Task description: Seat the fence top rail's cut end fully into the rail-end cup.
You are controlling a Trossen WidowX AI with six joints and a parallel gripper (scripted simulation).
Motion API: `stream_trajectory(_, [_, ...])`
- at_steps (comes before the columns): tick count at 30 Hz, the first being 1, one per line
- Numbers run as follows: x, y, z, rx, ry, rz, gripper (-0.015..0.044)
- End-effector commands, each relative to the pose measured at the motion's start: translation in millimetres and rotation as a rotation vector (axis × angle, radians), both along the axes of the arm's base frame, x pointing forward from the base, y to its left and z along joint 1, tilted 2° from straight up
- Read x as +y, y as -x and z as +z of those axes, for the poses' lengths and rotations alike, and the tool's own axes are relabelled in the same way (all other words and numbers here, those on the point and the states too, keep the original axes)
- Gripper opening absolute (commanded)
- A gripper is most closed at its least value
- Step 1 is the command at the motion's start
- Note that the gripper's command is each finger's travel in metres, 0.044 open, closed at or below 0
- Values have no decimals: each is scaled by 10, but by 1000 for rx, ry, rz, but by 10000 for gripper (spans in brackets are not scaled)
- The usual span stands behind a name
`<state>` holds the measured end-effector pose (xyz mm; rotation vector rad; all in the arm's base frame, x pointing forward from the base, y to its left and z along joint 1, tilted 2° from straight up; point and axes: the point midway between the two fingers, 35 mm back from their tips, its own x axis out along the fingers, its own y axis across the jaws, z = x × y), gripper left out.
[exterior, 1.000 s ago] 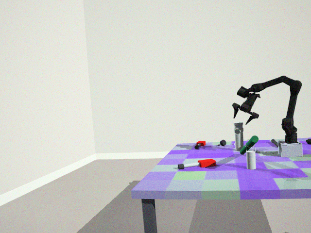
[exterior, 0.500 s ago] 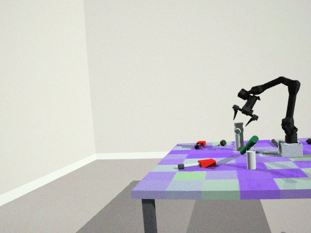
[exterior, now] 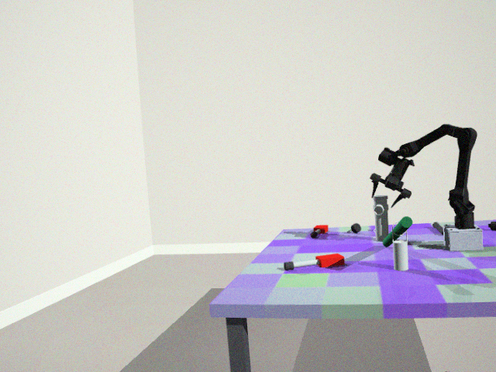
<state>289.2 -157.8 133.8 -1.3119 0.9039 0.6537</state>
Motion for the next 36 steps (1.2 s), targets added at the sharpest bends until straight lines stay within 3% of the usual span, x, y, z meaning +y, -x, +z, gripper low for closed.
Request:
stream_trajectory(1, [0,-27,-104,11,-7,1,440])
stream_trajectory(36, [-31,-295,-576,9,-7,1,440])
